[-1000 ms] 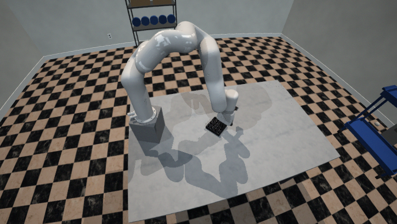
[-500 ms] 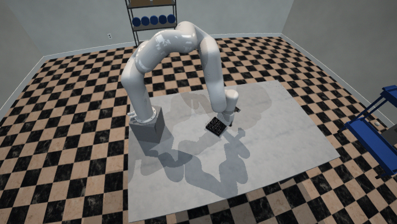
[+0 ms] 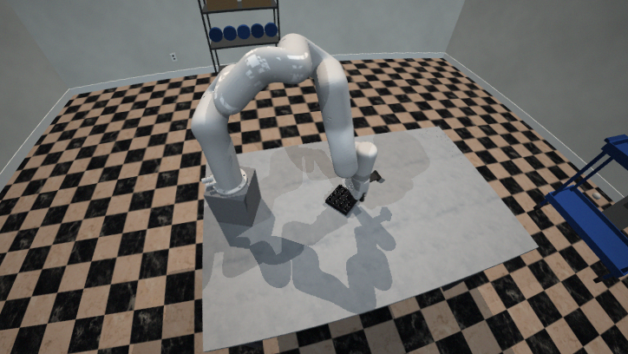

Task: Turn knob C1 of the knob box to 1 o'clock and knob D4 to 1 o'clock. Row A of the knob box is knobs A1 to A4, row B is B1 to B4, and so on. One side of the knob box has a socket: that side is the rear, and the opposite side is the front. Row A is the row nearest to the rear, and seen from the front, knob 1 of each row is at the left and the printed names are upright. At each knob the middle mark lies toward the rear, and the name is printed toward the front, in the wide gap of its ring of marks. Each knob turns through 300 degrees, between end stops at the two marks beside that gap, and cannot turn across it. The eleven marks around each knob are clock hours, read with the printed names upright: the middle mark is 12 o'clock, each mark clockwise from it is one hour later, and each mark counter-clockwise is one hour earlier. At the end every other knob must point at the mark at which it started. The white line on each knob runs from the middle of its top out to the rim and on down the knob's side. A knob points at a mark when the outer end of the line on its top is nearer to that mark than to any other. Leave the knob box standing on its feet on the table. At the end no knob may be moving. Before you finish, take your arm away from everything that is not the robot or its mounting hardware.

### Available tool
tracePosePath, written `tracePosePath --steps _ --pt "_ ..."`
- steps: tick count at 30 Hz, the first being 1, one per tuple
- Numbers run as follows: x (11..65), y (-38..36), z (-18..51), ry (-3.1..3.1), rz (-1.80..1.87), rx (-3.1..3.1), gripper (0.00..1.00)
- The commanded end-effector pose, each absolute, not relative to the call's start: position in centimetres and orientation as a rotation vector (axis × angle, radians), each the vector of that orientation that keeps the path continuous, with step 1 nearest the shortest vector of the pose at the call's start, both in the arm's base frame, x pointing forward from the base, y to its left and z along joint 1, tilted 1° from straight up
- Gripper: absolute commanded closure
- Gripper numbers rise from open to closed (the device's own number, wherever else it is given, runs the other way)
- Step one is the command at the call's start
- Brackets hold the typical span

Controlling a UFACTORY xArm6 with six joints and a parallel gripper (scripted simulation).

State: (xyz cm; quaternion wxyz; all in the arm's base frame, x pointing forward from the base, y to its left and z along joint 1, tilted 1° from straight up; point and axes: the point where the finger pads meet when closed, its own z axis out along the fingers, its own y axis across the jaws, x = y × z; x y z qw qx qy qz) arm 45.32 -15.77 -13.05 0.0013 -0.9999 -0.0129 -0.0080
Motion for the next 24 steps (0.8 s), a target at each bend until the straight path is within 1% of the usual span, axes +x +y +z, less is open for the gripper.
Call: tracePosePath --steps 1,24 --pt "45.49 -15.82 -12.92 0.096 -0.025 -3.148 0.92" --pt "45.49 -15.82 -12.92 0.951 -0.027 -2.997 0.92"
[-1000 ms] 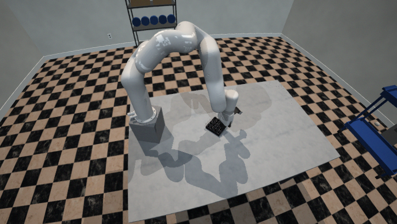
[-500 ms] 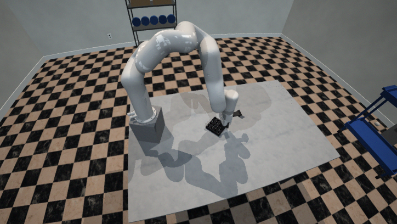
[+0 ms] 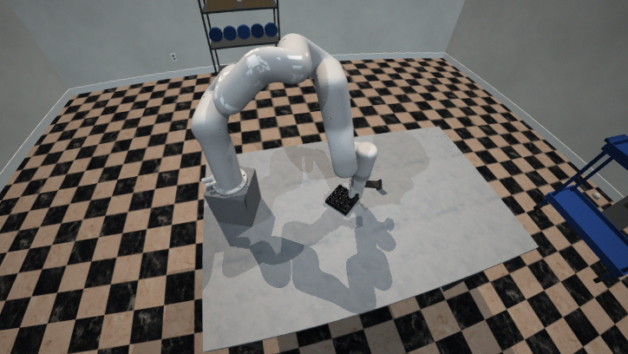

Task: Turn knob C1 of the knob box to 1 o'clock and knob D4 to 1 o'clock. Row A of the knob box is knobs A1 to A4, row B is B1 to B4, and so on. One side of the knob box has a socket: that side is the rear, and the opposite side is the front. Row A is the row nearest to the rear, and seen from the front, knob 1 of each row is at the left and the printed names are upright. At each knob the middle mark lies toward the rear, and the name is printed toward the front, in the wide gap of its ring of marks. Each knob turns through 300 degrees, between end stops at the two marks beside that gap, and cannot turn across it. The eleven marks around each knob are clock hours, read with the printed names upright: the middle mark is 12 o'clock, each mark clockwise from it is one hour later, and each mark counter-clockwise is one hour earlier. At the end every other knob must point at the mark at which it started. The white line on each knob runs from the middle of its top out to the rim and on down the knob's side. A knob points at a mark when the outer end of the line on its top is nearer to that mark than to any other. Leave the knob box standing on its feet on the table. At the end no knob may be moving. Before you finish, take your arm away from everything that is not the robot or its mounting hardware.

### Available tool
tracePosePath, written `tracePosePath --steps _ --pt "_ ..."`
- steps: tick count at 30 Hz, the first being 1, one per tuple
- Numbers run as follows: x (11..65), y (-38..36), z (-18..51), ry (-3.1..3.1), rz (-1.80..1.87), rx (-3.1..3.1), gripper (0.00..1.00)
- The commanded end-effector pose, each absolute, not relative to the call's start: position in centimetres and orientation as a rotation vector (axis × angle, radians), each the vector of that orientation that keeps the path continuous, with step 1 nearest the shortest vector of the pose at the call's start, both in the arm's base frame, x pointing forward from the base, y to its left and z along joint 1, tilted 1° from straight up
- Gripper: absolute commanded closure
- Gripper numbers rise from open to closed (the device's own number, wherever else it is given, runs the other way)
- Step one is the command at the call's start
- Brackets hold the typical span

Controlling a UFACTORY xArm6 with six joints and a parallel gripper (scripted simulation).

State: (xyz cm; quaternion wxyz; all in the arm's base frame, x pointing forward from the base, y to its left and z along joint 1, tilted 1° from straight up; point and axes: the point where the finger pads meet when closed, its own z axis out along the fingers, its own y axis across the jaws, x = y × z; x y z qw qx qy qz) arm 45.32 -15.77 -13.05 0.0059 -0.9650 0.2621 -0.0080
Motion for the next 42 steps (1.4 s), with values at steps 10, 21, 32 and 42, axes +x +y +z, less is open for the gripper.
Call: tracePosePath --steps 10,21,32,42 --pt "45.49 -15.82 -12.92 1.218 -0.027 -2.897 0.92" --pt "45.49 -15.82 -12.92 1.484 -0.028 -2.769 0.92" --pt "45.49 -15.82 -12.92 1.606 -0.028 -2.699 0.92" --pt "45.49 -15.82 -12.92 1.654 -0.027 -2.670 0.92"
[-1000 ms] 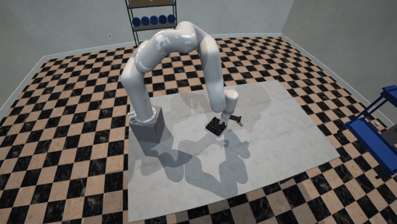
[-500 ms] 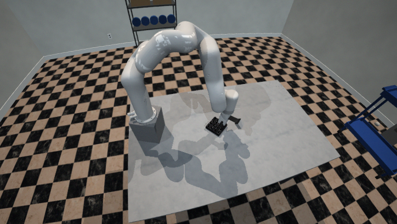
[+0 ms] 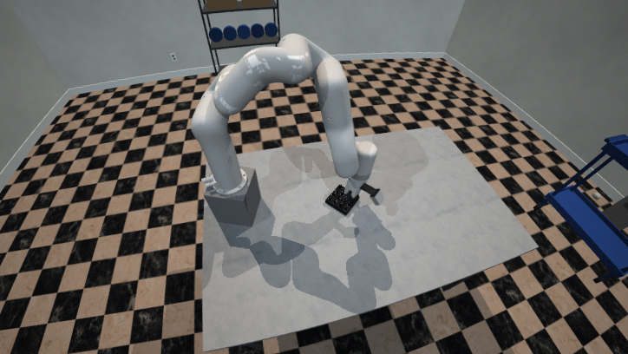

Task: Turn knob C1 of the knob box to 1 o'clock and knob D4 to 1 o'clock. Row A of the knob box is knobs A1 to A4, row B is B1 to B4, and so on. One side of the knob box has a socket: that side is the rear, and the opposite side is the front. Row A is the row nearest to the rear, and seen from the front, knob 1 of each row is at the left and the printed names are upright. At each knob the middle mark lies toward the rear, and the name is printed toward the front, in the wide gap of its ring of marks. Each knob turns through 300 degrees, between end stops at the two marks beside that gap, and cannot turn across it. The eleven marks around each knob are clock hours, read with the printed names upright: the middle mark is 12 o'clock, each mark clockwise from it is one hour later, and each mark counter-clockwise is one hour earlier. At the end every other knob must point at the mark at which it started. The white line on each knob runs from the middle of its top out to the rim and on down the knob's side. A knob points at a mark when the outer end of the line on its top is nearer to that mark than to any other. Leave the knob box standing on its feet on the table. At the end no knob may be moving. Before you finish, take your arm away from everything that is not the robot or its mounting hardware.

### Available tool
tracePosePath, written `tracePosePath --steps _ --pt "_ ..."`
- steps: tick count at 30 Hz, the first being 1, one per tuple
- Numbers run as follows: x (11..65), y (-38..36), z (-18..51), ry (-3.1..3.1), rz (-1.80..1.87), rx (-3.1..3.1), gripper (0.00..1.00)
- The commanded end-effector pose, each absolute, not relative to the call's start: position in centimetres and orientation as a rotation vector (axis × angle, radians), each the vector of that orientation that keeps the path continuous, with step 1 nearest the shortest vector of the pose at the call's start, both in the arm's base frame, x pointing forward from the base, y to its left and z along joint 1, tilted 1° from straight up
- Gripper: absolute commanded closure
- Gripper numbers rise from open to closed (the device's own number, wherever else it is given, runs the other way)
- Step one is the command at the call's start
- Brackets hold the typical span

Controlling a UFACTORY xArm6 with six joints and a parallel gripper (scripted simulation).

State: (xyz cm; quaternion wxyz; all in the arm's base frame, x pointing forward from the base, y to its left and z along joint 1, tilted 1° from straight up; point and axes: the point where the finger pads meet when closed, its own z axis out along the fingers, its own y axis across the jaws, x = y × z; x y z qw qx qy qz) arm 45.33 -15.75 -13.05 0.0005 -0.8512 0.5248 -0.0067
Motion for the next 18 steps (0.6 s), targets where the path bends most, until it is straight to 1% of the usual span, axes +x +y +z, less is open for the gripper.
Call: tracePosePath --steps 1,18 --pt "45.49 -15.82 -12.92 1.656 -0.027 -2.668 0.92" --pt "45.49 -15.82 -12.92 1.663 -0.027 -2.664 0.92"
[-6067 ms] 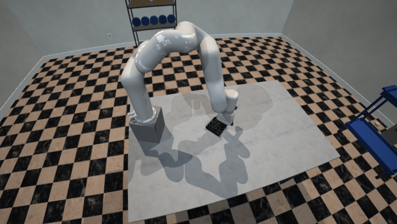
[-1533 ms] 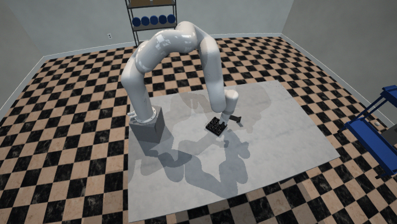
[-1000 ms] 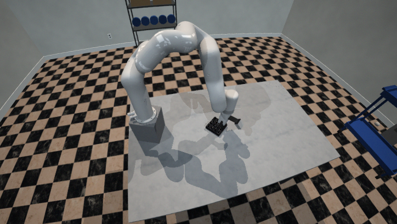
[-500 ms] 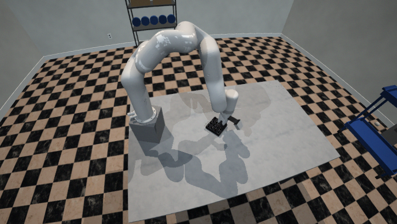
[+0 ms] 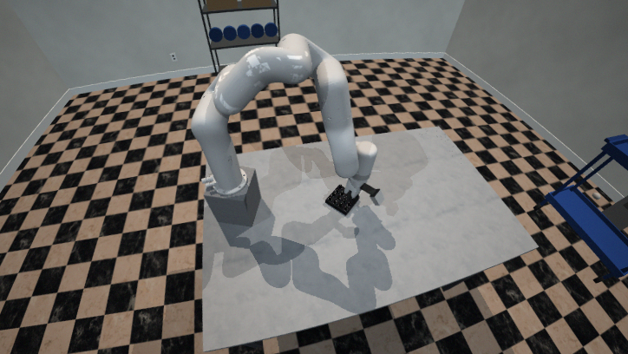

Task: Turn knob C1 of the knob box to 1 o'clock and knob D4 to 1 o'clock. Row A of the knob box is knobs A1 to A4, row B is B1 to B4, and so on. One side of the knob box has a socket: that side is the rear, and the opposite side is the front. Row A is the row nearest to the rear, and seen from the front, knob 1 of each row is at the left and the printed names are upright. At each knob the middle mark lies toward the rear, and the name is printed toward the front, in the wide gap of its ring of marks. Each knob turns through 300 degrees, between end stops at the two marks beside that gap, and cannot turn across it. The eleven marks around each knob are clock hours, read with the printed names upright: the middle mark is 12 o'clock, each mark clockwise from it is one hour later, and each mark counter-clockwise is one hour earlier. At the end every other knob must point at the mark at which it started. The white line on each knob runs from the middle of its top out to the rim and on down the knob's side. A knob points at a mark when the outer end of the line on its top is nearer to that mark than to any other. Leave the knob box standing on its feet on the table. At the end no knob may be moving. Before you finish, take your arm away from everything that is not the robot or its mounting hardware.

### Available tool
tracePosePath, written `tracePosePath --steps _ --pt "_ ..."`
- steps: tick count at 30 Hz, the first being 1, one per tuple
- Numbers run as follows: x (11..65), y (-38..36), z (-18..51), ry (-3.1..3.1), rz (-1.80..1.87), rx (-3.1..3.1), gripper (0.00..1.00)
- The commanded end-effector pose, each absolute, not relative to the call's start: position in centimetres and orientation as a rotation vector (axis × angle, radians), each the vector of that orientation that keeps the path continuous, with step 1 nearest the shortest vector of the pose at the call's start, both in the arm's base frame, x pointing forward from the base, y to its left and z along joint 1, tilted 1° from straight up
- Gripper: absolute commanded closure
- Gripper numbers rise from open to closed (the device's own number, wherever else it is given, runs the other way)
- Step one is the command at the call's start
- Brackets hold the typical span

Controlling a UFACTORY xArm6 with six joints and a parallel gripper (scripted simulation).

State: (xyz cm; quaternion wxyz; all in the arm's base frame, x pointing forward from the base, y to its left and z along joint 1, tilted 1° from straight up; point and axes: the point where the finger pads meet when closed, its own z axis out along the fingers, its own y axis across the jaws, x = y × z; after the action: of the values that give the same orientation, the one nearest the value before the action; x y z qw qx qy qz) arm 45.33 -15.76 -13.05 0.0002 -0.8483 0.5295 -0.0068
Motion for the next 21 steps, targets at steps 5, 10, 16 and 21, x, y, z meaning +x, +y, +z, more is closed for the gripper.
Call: tracePosePath --steps 5,10,16,21 --pt "45.49 -15.82 -12.92 1.663 -0.027 -2.664 0.81" --pt "45.49 -15.82 -12.92 1.663 -0.027 -2.664 0.81" --pt "45.49 -15.82 -12.92 1.663 -0.027 -2.664 0.81" --pt "45.49 -15.82 -12.92 1.663 -0.027 -2.664 0.81"
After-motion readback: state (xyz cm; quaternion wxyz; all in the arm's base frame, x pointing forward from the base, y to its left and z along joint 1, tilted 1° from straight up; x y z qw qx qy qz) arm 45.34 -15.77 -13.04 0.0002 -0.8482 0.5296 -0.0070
